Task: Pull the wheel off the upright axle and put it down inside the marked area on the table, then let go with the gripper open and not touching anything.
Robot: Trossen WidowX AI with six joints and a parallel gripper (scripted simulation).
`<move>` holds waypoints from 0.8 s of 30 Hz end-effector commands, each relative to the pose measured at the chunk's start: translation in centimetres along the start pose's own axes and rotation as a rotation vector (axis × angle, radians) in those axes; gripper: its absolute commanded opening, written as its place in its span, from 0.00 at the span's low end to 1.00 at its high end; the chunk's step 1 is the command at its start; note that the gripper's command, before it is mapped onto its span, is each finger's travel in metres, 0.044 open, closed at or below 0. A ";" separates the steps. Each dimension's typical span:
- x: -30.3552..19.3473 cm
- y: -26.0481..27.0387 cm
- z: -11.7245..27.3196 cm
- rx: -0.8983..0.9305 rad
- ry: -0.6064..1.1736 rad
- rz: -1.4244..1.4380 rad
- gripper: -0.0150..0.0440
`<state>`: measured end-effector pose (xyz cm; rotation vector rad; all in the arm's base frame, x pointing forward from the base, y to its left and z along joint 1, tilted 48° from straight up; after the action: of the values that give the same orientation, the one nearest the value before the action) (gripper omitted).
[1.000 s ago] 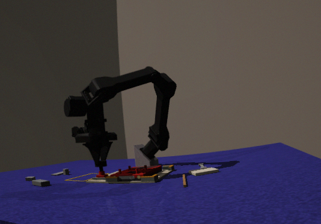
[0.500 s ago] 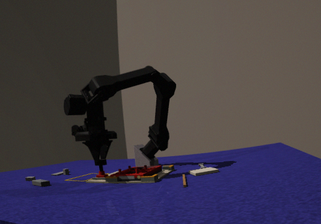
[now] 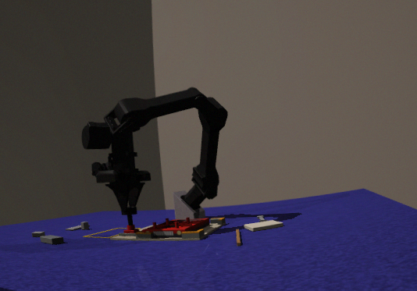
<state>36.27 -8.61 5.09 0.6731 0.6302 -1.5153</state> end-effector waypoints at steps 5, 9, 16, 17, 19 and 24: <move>0.0 -0.1 0.3 -0.004 -0.002 0.003 0.25; 0.0 -0.1 0.4 -0.004 -0.002 0.003 0.25; 0.0 -0.1 0.6 -0.004 -0.002 0.002 0.25; 0.0 -0.1 0.7 -0.004 -0.002 0.002 0.25; 0.0 0.0 1.0 -0.004 -0.002 0.002 0.25; 0.0 0.0 2.8 -0.004 -0.003 0.002 0.25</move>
<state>36.21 -9.66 6.20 0.6713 0.6348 -1.5132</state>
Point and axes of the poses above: the point midway between the two fingers, 35 mm back from their tips, its own z axis back along the fingers, its own y axis across the jaws, x = y × z, the point moved 4 cm from there along z, back along the fingers, and after that the axes turned 5 degrees about -z, right-handed, at the moved point
